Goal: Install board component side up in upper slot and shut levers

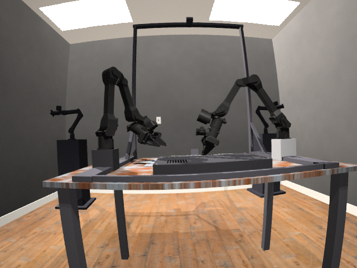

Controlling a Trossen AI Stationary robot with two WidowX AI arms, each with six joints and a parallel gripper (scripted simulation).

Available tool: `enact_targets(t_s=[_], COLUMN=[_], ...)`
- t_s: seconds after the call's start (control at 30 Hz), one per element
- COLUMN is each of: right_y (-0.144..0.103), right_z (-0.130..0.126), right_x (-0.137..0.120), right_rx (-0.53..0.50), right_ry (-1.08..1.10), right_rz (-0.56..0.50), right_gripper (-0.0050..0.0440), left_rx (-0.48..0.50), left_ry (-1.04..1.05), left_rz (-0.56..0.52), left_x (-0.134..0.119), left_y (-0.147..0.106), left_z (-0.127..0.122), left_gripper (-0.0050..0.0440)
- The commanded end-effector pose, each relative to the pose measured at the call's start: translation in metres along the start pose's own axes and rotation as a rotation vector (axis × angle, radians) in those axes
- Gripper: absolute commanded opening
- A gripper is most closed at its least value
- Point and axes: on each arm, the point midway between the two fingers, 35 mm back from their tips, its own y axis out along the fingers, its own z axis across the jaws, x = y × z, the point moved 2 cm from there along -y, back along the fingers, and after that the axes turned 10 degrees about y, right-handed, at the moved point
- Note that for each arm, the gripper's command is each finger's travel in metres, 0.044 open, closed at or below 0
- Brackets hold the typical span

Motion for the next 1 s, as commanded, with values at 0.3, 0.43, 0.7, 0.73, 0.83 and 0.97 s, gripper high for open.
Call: enact_targets(t_s=[0.3, 0.43, 0.7, 0.73, 0.83, 0.97], right_y=[-0.002, 0.0, 0.01, 0.013, 0.021, 0.032], right_z=[0.004, 0.006, 0.023, 0.028, 0.04, 0.055], right_x=[0.003, 0.003, 0.002, 0.002, 0.002, 0.005], right_rx=[0.013, 0.01, -0.023, -0.033, -0.064, -0.105], right_ry=[0.018, 0.018, 0.037, 0.043, 0.065, 0.103], right_rz=[-0.005, 0.002, 0.114, 0.147, 0.249, 0.383], right_gripper=[0.04, 0.0352, 0.0208, 0.0184, 0.015, 0.015], left_rx=[0.008, 0.002, -0.051, -0.058, -0.06, -0.05], left_ry=[-0.004, -0.009, -0.115, -0.137, -0.179, -0.205], left_rz=[-0.043, -0.034, 0.13, 0.17, 0.287, 0.384], left_x=[0.011, 0.008, -0.032, -0.042, -0.073, -0.098], left_y=[-0.054, -0.064, -0.072, -0.074, -0.08, -0.086], left_z=[0.001, -0.001, -0.02, -0.024, -0.035, -0.042], left_gripper=[0.03, 0.0252, 0.015, 0.015, 0.015, 0.015])
